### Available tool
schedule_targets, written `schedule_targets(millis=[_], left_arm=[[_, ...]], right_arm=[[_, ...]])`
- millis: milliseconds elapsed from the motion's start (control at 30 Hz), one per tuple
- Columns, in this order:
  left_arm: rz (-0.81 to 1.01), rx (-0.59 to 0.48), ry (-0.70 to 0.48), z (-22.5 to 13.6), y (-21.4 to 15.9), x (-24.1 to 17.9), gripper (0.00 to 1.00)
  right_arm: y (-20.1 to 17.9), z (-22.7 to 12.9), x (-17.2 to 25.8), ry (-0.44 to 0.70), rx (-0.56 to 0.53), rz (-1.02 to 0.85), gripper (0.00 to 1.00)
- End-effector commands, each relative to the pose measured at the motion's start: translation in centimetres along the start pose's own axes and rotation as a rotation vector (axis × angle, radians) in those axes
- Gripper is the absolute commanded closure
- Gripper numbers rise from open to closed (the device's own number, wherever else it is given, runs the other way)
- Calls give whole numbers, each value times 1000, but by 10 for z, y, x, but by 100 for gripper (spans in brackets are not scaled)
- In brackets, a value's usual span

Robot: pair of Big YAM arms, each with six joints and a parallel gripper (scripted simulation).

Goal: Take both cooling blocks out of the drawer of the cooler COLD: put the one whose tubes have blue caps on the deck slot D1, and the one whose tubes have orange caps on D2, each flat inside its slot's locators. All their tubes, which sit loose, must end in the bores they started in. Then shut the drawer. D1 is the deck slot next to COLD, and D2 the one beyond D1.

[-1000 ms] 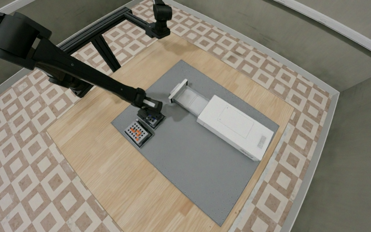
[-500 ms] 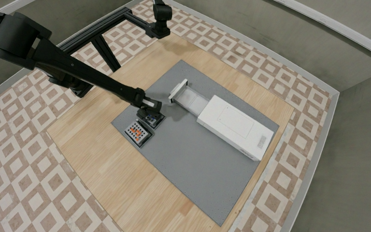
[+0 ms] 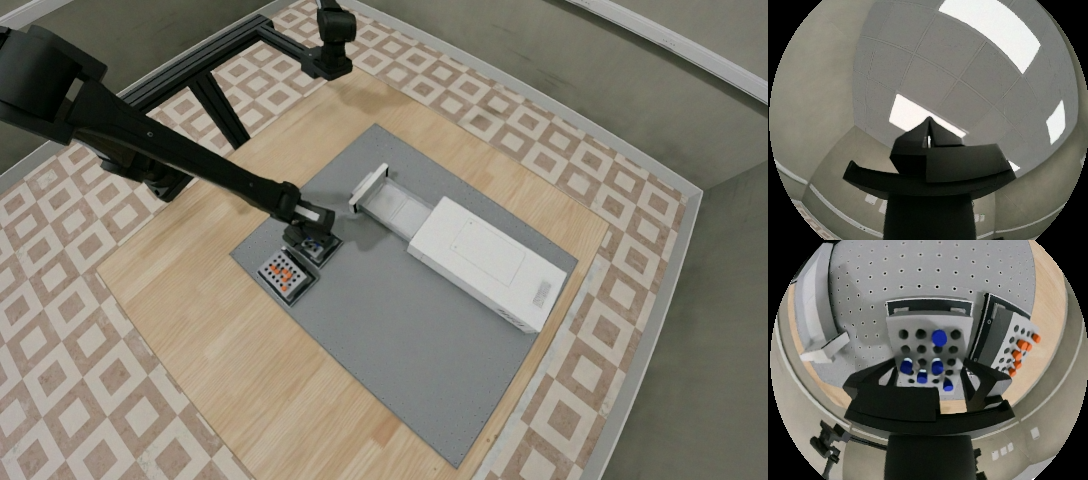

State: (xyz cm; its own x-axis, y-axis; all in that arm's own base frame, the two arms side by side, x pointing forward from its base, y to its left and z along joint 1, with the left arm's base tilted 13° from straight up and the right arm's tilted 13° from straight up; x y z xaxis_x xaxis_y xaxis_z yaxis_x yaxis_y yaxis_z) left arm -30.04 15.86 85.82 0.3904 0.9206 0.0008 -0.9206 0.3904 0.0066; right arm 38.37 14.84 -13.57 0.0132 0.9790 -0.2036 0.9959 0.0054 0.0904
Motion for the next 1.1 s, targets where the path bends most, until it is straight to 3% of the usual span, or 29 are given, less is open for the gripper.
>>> schedule_targets(millis=[0, 1067], left_arm=[[-2, 35, -5, 8, -23, -1, 100], [-2, 35, -5, 8, -23, -1, 100]], right_arm=[[28, -13, 9, 30, -64, 0, 100], [13, 6, 3, 13, -28, 12, 100]])
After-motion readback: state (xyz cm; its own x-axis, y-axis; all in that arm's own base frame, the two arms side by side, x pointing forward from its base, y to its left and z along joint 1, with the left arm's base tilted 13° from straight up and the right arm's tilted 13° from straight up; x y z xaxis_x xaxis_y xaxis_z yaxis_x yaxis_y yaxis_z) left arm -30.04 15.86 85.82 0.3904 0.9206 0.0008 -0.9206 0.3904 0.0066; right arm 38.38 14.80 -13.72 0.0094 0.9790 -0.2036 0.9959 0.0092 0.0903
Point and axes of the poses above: on each arm, the point where the finger pads meet when closed, its own z axis out along the fingers, its own x axis across the jaws, y = z × x, the point moved 2 cm from there along -z, back along the fingers, and after that the axes turned 5 degrees about z, right-handed, at the moved point
